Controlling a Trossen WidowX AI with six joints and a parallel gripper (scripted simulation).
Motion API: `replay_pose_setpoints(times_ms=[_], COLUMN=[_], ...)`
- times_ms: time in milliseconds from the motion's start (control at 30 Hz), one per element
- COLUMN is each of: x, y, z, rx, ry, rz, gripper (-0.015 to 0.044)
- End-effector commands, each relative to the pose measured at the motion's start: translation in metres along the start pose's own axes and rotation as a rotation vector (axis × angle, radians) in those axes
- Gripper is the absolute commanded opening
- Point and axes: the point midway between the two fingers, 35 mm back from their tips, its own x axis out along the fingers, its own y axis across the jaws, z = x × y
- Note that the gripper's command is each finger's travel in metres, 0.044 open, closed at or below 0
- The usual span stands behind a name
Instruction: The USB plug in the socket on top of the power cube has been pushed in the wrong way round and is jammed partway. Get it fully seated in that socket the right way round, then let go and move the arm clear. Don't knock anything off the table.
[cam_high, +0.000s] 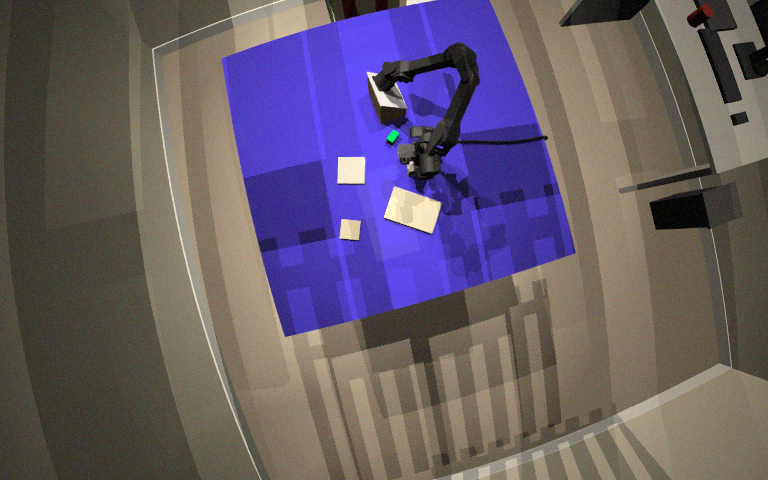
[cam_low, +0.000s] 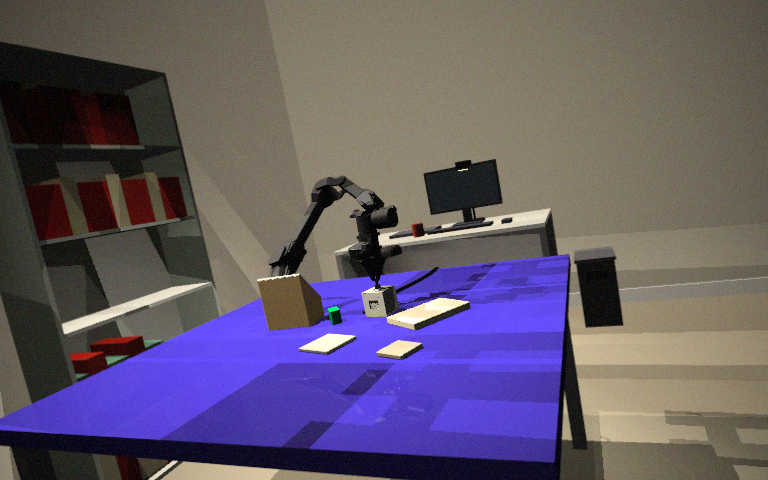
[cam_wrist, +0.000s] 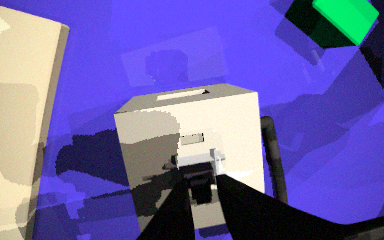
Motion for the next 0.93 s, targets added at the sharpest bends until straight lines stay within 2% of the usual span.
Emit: replay_pose_setpoints(times_ms=[0, 900], x=[-0.001, -0.011], y=[0.0, 0.0], z=[0.0, 0.0], rx=[0.0, -0.001], ry=[0.0, 0.0], rz=[0.002, 0.001], gripper=[0.0095, 0.0095])
